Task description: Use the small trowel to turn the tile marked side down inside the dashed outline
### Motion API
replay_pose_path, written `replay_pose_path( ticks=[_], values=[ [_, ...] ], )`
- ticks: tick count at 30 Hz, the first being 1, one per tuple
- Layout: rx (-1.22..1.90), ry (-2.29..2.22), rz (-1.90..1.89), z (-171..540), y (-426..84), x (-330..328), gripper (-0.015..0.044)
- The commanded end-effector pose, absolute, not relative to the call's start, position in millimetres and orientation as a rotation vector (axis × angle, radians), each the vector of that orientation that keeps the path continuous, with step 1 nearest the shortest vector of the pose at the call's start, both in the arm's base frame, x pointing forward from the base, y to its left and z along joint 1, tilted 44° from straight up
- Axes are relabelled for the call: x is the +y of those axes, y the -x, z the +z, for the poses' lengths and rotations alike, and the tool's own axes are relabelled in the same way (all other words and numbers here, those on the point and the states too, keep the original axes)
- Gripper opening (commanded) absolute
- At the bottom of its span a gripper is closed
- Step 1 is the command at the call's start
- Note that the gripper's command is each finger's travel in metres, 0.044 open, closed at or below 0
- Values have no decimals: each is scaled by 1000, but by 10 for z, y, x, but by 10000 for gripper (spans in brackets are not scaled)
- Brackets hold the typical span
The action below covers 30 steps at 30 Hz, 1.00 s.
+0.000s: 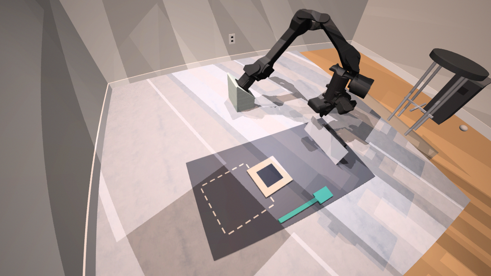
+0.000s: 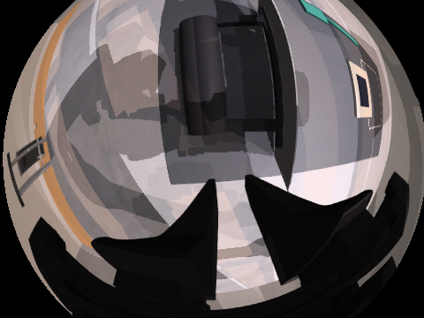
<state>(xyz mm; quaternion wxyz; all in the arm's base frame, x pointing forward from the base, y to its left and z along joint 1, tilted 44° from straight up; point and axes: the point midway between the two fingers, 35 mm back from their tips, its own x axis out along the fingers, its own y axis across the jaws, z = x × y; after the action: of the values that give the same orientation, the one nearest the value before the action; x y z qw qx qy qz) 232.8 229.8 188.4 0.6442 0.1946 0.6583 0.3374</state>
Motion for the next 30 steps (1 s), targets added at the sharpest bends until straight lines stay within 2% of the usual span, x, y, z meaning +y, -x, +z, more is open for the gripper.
replay_pose_path(
  ticks=[1, 30],
  values=[
    [1499, -446, 771, 1821, -2336, 2276, 100],
    [1501, -444, 768, 1358, -2434, 1885, 100]
  ],
)
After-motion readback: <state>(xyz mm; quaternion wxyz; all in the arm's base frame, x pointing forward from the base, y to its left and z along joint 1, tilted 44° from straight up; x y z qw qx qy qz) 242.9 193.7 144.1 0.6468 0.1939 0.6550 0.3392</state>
